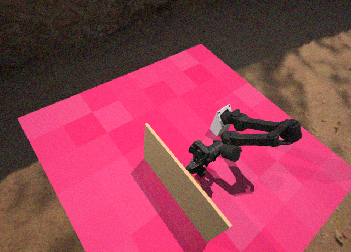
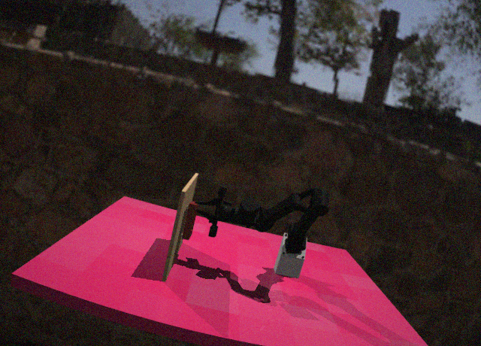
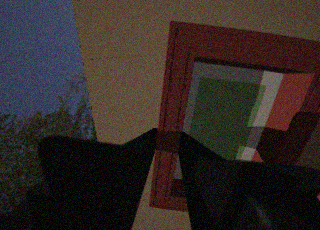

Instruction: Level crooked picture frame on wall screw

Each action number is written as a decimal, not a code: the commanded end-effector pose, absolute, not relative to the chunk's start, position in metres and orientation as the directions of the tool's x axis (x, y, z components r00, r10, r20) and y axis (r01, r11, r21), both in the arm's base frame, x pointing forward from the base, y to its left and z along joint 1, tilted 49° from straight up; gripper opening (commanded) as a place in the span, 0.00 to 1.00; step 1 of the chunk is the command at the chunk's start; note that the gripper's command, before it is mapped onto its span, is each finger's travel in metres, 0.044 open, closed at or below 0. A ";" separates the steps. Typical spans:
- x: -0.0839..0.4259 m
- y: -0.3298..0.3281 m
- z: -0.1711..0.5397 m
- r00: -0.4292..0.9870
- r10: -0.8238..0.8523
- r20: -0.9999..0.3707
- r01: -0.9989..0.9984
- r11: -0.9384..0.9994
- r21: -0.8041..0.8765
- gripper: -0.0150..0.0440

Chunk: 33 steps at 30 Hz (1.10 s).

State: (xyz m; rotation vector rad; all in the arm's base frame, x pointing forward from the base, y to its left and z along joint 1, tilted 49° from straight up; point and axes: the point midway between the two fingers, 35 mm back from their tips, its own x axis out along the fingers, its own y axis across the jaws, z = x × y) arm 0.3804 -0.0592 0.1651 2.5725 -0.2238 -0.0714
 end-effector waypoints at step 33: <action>0.381 -0.059 0.174 0.982 -0.189 0.003 -0.162 -0.830 0.534 0.25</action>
